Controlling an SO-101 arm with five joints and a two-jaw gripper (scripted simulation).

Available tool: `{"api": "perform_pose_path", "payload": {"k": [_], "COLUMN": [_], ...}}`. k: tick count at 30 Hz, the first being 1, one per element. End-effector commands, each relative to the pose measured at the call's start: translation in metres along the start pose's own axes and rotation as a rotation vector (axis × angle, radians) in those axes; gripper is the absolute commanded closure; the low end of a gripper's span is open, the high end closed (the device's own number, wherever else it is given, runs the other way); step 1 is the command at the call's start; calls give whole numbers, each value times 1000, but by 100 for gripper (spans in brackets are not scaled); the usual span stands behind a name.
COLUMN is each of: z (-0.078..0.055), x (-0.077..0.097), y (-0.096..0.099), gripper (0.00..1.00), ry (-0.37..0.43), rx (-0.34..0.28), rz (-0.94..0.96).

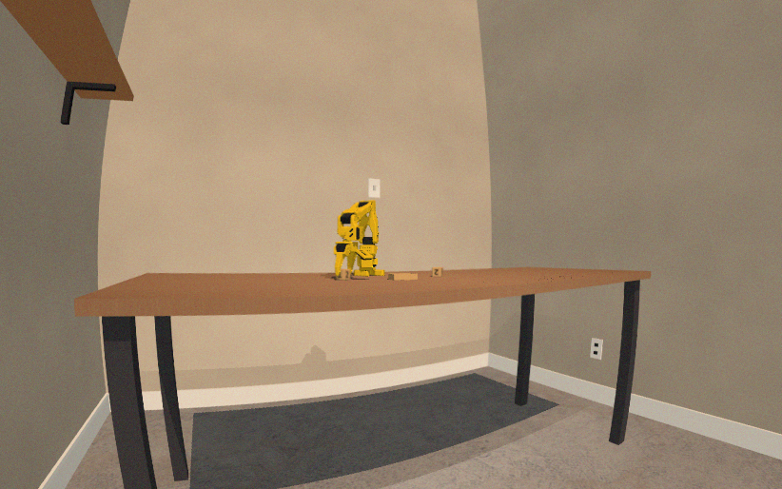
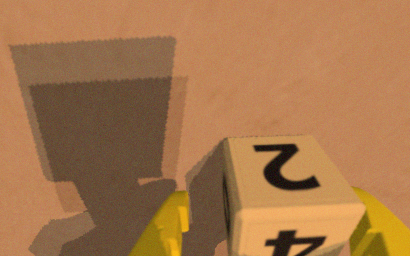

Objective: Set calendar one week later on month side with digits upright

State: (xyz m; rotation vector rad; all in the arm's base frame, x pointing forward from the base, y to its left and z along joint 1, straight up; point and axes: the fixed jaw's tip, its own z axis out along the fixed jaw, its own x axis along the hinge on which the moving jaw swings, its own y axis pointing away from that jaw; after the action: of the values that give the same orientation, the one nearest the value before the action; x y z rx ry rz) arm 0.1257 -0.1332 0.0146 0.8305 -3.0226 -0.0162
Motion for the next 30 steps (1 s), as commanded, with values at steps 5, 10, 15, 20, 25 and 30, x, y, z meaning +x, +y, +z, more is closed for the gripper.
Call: {"api": "perform_pose_path", "payload": {"k": [5,10,15,20,25,30], "z": [-5,-5,-5,-5,-5,-5], "x": [0,0,0,0,0,0], "y": [-10,-12,-13,-15,-15,-15], "gripper": [74,78,80,83,84,84], "ry": [-9,-9,-9,-9,-9,-9], "rx": [37,37,37,37,37,37], "rz": [-1,-1,-1,-1,-1,-1]}}
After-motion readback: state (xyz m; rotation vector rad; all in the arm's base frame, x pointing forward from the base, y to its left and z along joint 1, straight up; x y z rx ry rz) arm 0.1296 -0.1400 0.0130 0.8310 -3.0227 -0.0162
